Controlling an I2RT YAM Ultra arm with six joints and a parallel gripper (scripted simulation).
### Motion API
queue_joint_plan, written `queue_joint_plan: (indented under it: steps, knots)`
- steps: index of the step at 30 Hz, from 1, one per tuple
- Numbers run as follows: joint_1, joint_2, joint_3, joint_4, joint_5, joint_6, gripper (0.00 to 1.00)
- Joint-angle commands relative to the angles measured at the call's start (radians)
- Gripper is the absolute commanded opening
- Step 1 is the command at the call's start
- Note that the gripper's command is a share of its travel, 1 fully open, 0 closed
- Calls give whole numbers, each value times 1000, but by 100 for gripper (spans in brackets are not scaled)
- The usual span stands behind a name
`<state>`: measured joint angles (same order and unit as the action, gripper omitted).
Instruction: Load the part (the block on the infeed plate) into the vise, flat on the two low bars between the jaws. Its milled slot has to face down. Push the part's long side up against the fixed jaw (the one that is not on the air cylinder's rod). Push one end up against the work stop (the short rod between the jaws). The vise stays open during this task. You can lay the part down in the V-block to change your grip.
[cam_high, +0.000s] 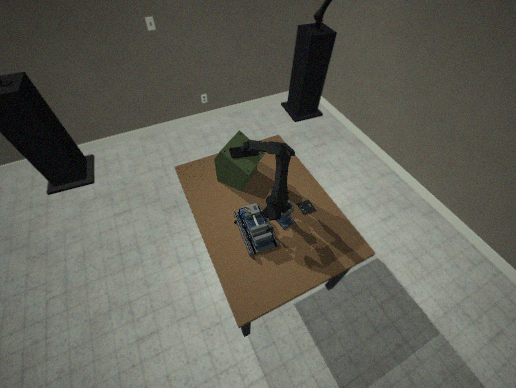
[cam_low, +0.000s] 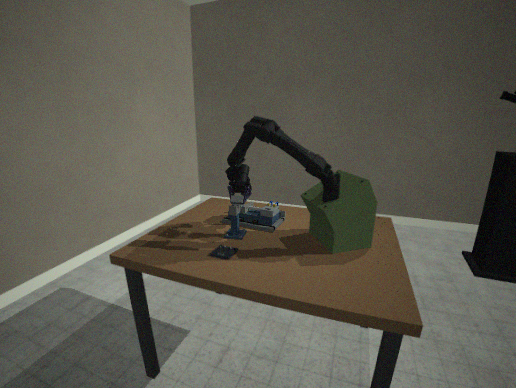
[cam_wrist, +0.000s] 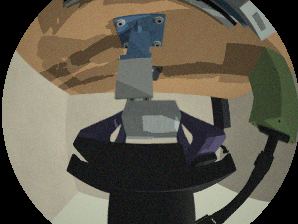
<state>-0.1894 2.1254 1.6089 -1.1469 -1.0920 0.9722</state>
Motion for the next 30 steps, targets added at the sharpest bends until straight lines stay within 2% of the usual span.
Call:
queue_joint_plan:
  steps: [1,8,11,17,30]
  knots:
    - [-25,-49,34,-27,-15,4,0]
    - [-24,-55,24,-11,-8,17,0]
    - [-23,-56,-21,19,-3,22,0]
    - [-22,-65,-36,38,4,34,0]
    - [8,-121,-100,135,76,117,0]
